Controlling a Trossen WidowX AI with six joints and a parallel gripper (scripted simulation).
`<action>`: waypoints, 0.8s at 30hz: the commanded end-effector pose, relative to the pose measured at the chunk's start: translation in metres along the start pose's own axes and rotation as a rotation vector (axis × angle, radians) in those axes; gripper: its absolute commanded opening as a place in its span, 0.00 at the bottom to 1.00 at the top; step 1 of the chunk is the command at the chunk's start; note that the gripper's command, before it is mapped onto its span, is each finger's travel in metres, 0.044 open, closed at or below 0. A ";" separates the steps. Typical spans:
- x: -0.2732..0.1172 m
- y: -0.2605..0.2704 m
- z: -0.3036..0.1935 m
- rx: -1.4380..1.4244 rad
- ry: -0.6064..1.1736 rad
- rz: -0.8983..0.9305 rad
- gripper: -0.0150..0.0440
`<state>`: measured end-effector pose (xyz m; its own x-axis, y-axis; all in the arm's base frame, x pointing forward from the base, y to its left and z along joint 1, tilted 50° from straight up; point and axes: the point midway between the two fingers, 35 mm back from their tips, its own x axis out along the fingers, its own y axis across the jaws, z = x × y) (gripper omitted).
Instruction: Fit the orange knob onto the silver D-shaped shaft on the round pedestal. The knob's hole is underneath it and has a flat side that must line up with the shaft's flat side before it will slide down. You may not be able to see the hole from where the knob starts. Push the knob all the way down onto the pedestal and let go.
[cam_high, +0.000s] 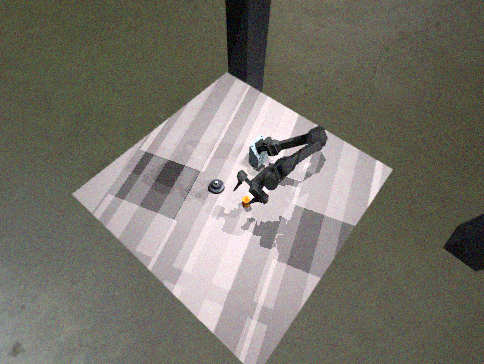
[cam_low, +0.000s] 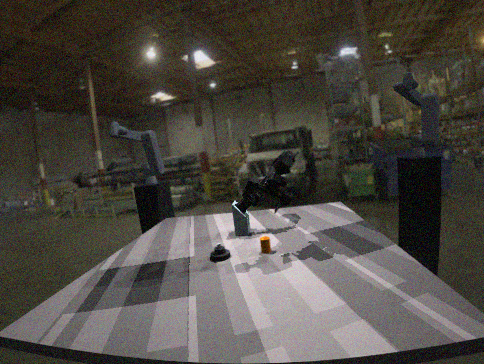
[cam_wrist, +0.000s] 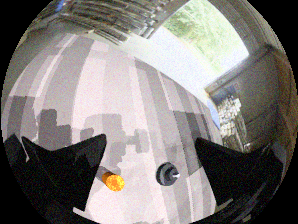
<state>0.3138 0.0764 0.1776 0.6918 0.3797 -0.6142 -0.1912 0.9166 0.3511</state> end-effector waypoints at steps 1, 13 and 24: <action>0.022 0.005 -0.067 1.081 0.714 -0.056 1.00; 0.017 0.016 -0.075 1.586 1.007 -0.212 1.00; 0.017 0.015 -0.076 1.586 1.006 -0.212 1.00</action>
<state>0.2699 0.1054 0.1202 -0.0971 0.7448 -0.6602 0.9622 0.2397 0.1289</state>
